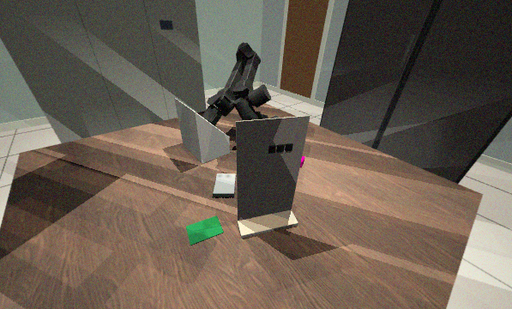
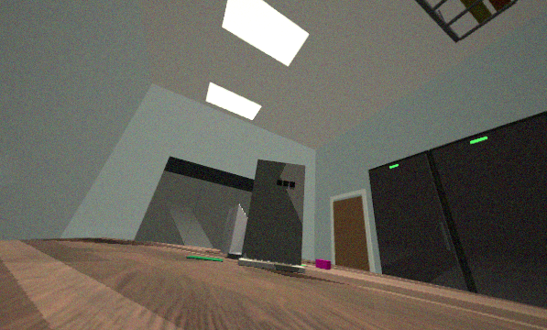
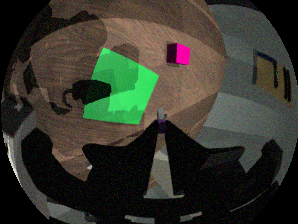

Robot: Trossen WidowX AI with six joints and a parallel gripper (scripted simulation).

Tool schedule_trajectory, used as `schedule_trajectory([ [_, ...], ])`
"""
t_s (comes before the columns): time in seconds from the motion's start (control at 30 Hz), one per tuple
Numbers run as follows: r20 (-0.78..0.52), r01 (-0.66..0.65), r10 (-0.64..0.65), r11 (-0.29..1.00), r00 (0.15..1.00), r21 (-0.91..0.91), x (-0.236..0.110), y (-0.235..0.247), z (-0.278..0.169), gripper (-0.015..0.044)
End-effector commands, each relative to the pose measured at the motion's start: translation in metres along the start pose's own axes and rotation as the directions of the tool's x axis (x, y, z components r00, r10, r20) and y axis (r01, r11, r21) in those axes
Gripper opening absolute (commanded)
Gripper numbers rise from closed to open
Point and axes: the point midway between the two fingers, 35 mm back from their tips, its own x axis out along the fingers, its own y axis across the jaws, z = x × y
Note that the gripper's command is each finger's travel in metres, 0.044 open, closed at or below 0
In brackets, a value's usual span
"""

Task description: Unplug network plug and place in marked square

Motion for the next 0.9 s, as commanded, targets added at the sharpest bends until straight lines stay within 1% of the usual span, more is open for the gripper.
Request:
schedule_trajectory([
  [0.0,0.084,-0.03,0.033,0.999,0.996,-0.036,0.0,0.013,0.012,0.0],
  [0.87,0.084,-0.037,0.041,0.999,0.996,-0.04,0.01,0.019,0.011,0.0],
])
